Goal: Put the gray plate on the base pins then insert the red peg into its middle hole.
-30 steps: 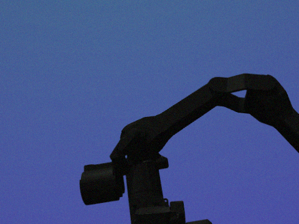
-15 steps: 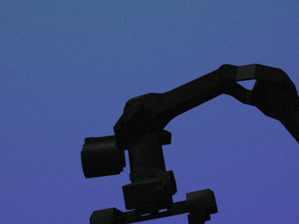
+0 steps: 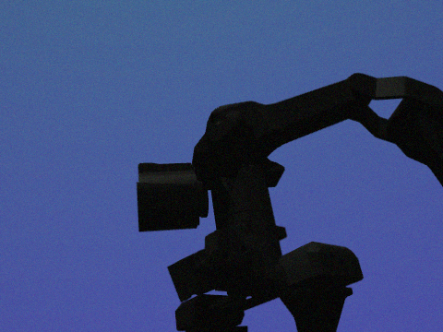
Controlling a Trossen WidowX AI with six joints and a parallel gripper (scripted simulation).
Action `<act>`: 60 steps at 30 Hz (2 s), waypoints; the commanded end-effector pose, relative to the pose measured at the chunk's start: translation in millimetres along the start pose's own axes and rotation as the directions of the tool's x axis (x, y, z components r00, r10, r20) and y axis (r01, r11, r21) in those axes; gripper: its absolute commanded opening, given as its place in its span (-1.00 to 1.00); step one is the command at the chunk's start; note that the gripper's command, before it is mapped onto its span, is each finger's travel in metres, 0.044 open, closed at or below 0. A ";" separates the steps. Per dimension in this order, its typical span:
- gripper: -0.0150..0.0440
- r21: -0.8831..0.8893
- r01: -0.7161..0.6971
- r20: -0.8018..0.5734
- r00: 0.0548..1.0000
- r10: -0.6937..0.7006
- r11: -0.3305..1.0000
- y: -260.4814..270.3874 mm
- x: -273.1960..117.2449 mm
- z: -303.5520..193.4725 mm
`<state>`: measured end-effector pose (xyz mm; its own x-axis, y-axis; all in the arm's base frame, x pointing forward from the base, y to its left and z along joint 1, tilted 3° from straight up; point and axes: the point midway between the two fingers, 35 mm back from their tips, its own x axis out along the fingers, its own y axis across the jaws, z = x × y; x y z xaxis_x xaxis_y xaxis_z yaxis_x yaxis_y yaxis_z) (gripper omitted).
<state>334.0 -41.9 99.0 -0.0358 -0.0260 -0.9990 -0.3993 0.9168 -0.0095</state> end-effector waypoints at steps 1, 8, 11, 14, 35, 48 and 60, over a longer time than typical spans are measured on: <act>1.00 0.613 -0.015 0.012 1.000 0.010 0.790 67.8 -1.3 3.1; 1.00 0.823 -0.016 0.011 1.000 0.012 0.569 96.3 -0.4 -0.4; 1.00 0.891 -0.015 0.010 1.000 0.013 0.453 106.8 0.1 -2.5; 1.00 0.944 -0.014 0.010 1.000 0.014 0.328 117.1 0.6 -5.0; 1.00 0.996 -0.006 0.007 1.000 0.016 -0.093 145.2 2.8 -15.2; 1.00 0.996 -0.005 0.007 1.000 0.016 -0.093 145.5 33.4 -18.9; 1.00 0.996 -0.005 0.007 1.000 0.016 -0.093 145.7 55.6 -18.0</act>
<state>257.8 82.3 48.1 -0.0335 -0.0131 -0.9994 0.9487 0.3140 -0.0359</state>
